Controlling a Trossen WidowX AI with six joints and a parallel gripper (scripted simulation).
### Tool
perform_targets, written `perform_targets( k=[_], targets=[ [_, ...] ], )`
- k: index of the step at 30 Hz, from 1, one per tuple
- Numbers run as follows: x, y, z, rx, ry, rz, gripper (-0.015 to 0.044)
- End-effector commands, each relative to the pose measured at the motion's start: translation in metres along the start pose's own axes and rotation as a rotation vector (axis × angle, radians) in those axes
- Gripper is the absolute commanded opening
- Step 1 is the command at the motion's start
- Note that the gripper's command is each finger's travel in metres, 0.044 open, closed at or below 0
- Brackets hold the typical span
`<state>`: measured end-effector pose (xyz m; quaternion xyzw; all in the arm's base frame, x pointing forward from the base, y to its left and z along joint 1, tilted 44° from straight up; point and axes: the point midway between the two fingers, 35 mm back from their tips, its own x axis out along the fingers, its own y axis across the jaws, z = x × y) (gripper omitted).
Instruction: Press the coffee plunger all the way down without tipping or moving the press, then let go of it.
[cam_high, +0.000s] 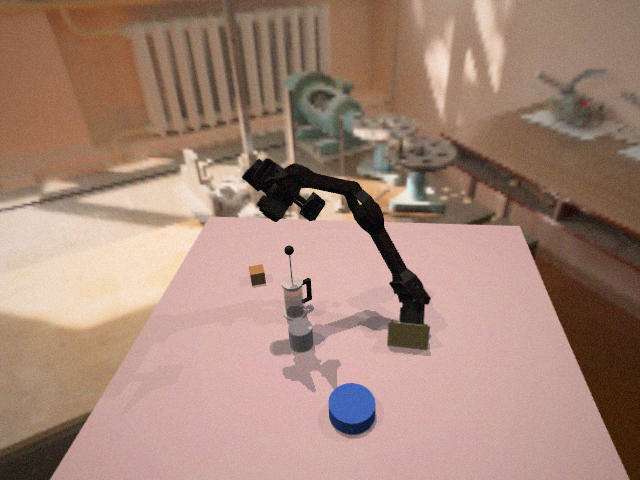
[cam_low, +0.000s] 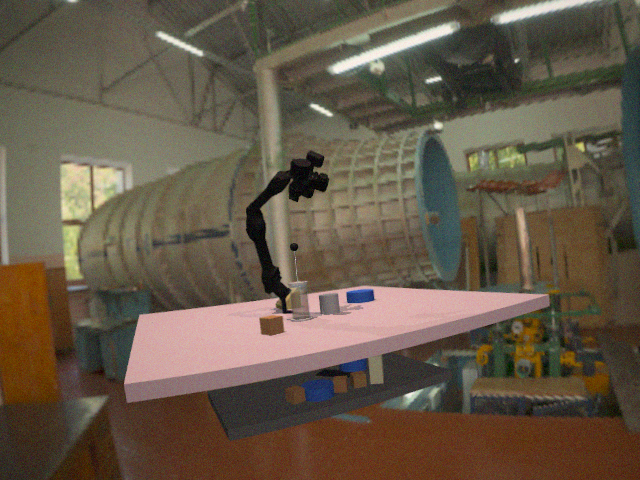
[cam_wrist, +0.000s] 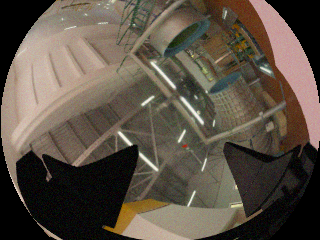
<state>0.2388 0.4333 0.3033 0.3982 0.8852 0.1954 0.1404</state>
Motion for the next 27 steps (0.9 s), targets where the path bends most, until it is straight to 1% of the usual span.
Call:
perform_targets(
  k=[1,2,5,8,12,17,22,27],
  targets=[
    [0.001,-0.001,0.002,-0.010,-0.016,0.000,0.0426],
    [0.002,-0.002,0.005,-0.029,-0.046,-0.001,0.0440],
    [0.007,-0.009,0.025,-0.147,-0.226,-0.018,0.0440],
    [0.004,-0.019,0.053,-0.322,-0.490,-0.073,0.0440],
    [-0.016,-0.034,0.083,-0.554,-0.844,-0.209,0.0440],
    [-0.059,-0.054,0.101,-0.792,-1.262,-0.479,0.0440],
    [-0.111,-0.076,0.092,-0.943,-1.645,-0.852,0.0440],
    [-0.140,-0.090,0.074,-0.974,-1.846,-1.112,0.0440]
  ],
)
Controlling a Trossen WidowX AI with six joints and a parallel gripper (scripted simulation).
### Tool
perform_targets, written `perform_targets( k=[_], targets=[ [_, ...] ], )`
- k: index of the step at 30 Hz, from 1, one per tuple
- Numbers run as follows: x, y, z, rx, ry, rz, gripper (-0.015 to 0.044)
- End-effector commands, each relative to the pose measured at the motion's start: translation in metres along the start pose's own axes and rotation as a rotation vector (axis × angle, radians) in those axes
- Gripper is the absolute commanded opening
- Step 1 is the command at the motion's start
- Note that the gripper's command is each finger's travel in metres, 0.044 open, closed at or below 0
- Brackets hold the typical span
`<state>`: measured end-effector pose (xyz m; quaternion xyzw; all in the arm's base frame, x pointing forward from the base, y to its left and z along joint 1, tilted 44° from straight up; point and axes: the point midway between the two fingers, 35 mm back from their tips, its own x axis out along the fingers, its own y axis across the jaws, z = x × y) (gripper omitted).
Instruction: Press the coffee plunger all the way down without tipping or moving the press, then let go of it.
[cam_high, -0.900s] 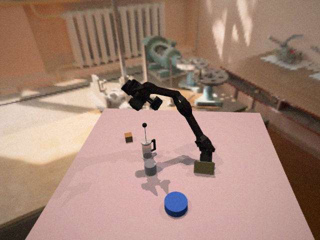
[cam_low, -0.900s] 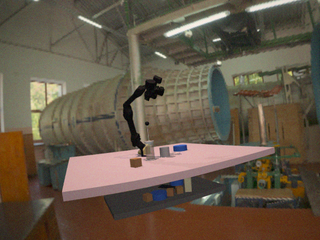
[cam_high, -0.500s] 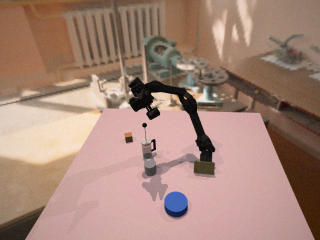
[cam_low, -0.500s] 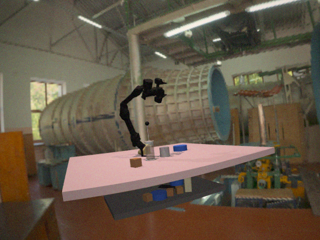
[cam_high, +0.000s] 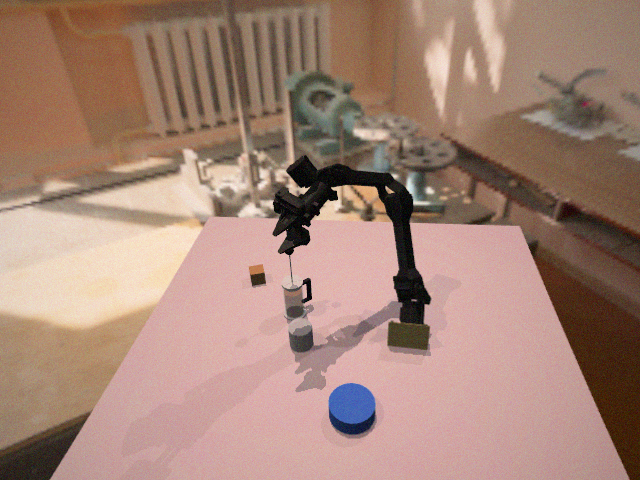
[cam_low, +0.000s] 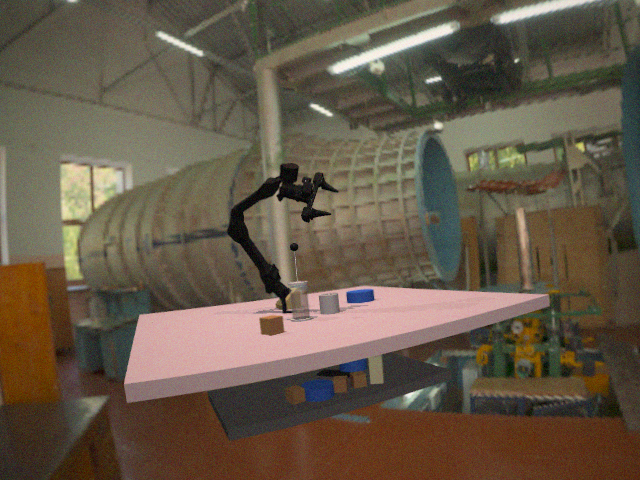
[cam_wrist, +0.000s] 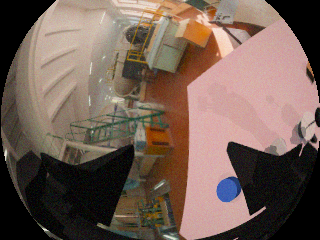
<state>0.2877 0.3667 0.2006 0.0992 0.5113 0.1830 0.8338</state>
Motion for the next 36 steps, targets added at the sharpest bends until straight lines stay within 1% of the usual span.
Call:
perform_targets(
  k=[1,10,15,22,36],
  targets=[
    [-0.039,-0.075,0.015,-0.410,-0.362,-0.505,0.0440],
    [-0.098,-0.117,0.019,-0.647,-0.548,-0.937,0.0440],
    [-0.095,-0.129,0.017,-0.650,-0.550,-0.948,0.0440],
    [-0.078,-0.171,0.006,-0.650,-0.554,-0.950,0.0440],
    [-0.072,-0.179,0.016,-0.647,-0.552,-0.950,0.0440]
  ],
)
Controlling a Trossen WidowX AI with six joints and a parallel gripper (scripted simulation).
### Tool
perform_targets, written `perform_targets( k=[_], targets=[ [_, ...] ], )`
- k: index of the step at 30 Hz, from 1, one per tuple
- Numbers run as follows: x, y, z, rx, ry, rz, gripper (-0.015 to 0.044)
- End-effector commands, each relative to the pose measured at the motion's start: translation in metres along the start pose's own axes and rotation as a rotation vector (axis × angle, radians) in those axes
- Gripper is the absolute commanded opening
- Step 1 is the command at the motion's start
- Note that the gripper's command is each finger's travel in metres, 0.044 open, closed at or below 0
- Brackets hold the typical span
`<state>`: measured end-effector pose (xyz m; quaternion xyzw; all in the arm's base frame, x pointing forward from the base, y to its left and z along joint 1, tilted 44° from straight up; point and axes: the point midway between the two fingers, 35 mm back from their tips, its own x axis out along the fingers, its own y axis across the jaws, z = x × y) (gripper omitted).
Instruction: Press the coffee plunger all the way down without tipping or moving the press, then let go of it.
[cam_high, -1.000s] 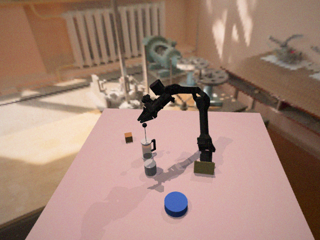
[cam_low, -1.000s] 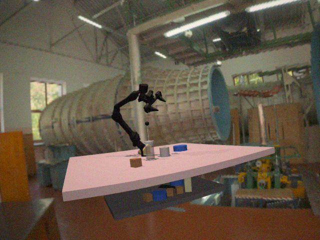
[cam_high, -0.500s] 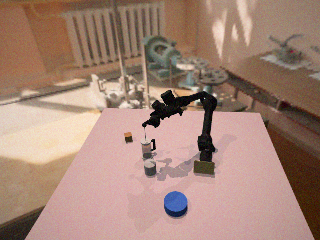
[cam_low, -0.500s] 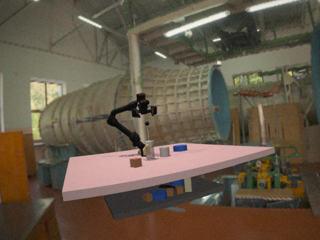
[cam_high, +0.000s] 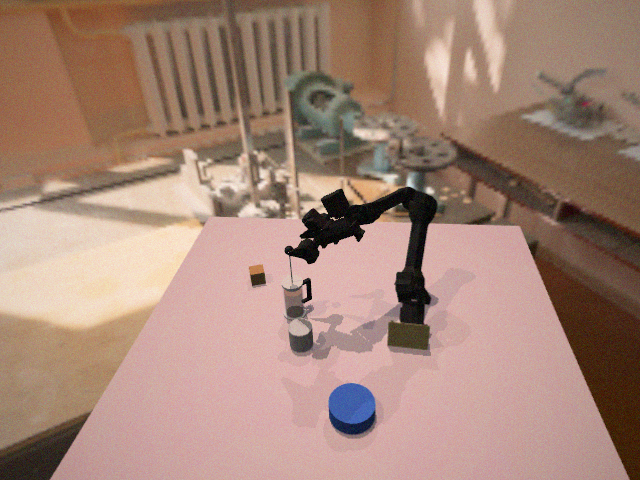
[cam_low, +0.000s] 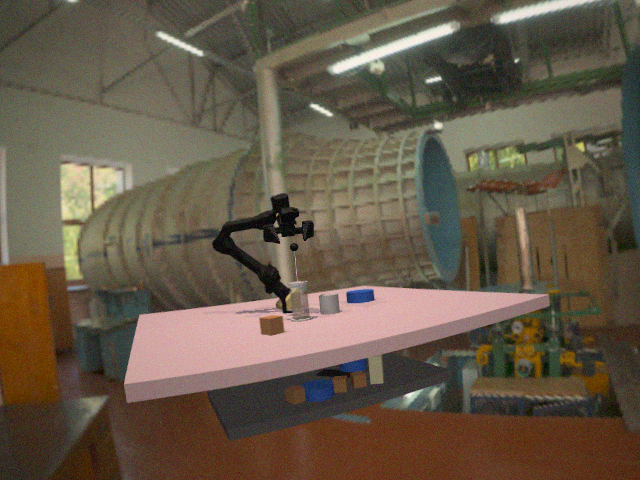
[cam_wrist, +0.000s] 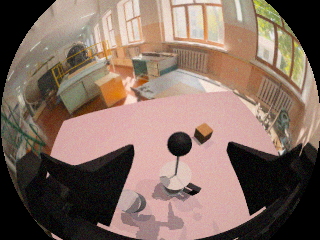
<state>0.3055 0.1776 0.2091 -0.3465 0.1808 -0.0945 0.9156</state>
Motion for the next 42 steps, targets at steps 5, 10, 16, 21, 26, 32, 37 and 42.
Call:
perform_targets(
  k=[5,10,16,21,26,32,37,42],
  targets=[
    [0.014,0.002,-0.004,-0.012,0.006,0.002,0.0440],
    [0.022,0.001,-0.004,-0.012,0.005,0.001,0.0440],
    [0.032,0.000,-0.004,-0.012,0.002,-0.001,0.0440],
    [0.033,0.000,-0.004,-0.012,0.001,-0.002,0.0387],
    [0.033,0.000,-0.004,-0.012,0.001,-0.002,0.0256],
    [0.033,0.000,-0.004,-0.012,0.001,-0.002,0.0118],
    [0.033,0.000,-0.004,-0.012,0.001,-0.002,0.0114],
    [0.033,0.000,-0.005,-0.012,0.001,-0.002,0.0114]
  ],
)
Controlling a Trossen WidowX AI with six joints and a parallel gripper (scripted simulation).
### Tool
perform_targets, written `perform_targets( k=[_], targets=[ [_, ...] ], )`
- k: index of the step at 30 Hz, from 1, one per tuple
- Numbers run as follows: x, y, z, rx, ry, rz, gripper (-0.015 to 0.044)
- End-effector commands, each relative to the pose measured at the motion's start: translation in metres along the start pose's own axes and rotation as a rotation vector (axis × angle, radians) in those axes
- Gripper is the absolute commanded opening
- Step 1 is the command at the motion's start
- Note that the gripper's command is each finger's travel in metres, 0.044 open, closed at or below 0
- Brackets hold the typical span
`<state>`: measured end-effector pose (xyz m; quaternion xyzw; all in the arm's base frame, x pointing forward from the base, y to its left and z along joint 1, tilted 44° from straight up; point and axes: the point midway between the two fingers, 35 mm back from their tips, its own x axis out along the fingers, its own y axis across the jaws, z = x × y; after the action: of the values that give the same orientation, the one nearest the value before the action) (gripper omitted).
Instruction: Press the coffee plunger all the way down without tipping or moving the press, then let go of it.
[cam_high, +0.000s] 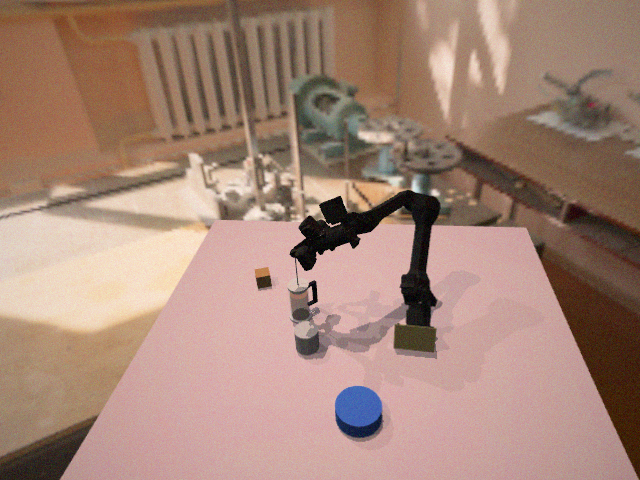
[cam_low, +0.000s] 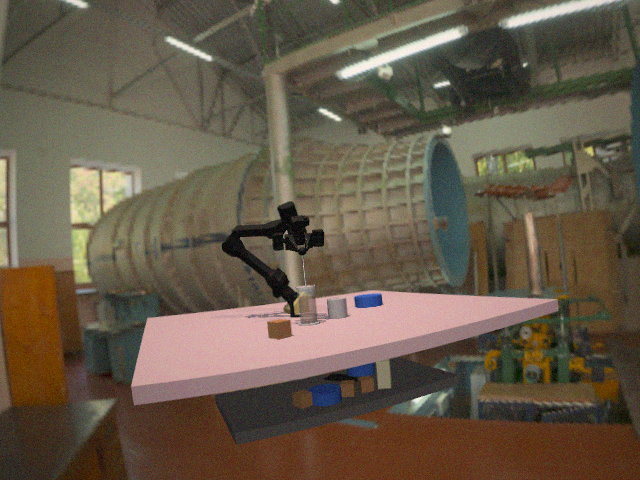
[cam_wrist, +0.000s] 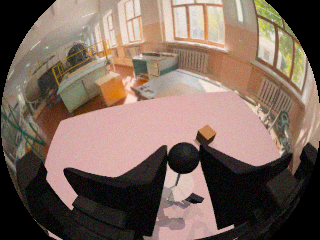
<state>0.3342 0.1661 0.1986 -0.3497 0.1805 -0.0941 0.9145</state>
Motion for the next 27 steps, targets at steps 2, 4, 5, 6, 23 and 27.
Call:
perform_targets(
  k=[2,4,5,6,23,27],
  targets=[
    [0.001,0.001,-0.003,-0.006,0.003,-0.001,0.0114],
    [0.003,0.001,-0.005,-0.006,0.003,0.000,0.0114],
    [0.004,0.001,-0.006,-0.005,0.003,0.000,0.0114],
    [0.005,0.001,-0.007,-0.005,0.004,0.000,0.0114],
    [0.022,0.004,-0.029,-0.004,0.007,0.002,0.0114],
    [0.026,0.005,-0.034,-0.004,0.007,0.003,0.0114]
  ],
)
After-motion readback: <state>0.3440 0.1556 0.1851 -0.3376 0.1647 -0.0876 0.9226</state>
